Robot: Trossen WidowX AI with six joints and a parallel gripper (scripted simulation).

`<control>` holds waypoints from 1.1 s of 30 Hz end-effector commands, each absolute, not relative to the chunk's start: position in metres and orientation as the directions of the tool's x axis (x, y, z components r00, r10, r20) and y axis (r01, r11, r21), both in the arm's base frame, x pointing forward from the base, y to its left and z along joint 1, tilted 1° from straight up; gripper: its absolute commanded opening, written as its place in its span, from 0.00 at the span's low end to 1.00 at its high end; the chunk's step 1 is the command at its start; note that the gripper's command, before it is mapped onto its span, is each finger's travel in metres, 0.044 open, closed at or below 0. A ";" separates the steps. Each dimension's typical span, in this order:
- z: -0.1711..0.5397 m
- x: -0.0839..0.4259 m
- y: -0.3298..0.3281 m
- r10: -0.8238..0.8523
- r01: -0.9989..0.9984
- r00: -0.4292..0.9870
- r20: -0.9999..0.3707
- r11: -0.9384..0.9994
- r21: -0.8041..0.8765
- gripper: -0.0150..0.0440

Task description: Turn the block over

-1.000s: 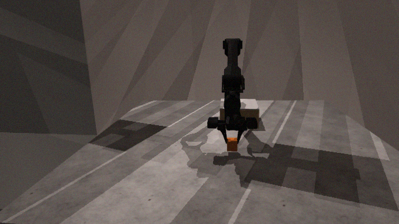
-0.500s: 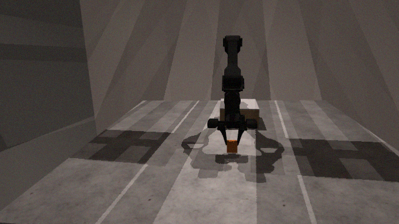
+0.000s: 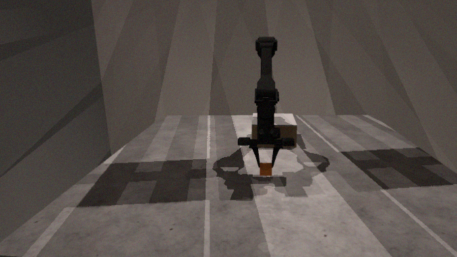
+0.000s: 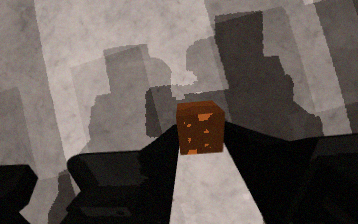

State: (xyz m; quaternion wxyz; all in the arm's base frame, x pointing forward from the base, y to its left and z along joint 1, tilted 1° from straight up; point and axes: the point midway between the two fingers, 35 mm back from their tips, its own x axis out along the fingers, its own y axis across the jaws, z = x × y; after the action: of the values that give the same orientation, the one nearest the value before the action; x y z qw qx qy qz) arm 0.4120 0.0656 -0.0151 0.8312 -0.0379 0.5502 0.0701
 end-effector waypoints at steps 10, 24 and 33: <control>-0.009 0.405 0.064 0.098 -0.158 0.526 -0.845 0.987 0.016 0.25; -0.033 0.416 0.066 0.117 -0.158 0.664 -0.738 0.987 0.015 0.25; -0.043 0.416 0.067 0.131 -0.158 0.758 -0.639 0.987 0.014 0.25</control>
State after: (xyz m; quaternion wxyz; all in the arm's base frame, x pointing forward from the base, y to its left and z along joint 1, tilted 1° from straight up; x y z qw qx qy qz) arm 0.4211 0.0673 -0.0339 0.9346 -0.0232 0.3462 0.0788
